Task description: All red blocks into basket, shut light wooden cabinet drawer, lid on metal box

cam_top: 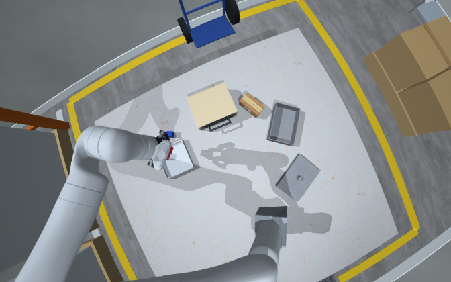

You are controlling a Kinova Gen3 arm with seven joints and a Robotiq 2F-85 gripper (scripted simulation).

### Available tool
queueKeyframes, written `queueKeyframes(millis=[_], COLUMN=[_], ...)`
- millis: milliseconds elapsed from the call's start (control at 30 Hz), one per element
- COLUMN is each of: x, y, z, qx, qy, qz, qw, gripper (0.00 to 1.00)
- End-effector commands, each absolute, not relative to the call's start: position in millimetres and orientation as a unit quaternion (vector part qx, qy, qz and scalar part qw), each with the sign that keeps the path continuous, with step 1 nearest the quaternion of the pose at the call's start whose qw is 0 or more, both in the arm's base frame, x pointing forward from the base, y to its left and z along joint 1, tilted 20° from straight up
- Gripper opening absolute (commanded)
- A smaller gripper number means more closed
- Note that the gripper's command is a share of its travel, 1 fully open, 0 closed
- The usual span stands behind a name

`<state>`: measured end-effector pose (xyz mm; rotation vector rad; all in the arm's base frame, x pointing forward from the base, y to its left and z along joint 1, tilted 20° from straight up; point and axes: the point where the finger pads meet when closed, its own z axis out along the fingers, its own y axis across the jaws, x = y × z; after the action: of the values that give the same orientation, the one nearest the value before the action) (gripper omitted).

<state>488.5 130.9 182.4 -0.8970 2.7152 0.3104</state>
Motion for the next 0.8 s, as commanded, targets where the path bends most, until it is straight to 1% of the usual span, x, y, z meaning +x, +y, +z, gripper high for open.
queueKeyframes(millis=[0,767], x=[490,496], y=[132,142], z=[180,145], qx=[-0.309,-0.309], qy=[0.936,0.936], qz=[0.107,0.107], qw=[0.133,0.133], gripper=[0.10,0.10])
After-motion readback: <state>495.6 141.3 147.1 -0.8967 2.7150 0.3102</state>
